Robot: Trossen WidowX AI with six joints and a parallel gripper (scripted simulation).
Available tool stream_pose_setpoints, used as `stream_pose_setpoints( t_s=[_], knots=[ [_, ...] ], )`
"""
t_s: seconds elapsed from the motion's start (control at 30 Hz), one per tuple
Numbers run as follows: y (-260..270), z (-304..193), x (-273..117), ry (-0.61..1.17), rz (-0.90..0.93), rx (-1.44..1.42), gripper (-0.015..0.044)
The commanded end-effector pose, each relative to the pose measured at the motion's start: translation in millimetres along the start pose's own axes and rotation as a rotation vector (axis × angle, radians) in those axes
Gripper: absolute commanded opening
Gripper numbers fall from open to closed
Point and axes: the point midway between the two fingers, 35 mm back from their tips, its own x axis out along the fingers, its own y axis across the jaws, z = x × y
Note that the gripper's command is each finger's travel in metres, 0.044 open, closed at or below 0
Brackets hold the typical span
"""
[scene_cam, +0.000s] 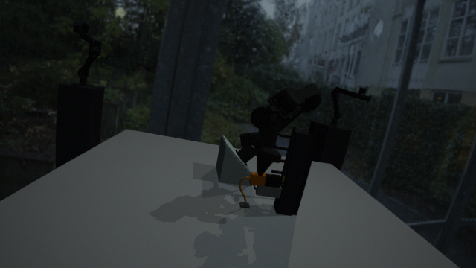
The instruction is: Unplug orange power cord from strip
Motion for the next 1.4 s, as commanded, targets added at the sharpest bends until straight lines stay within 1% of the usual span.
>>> stream_pose_setpoints(
  t_s=[0.0,0.2,0.5,1.37],
  knots=[
    [0,0,0,0.000,0.001,0.000,0.0035],
    [0,0,0,0.000,0.001,0.000,0.0000],
    [1,4,0,-0.001,0.001,0.000,0.0000],
    [3,47,-4,-0.003,0.000,0.005,0.0000]
  ],
)
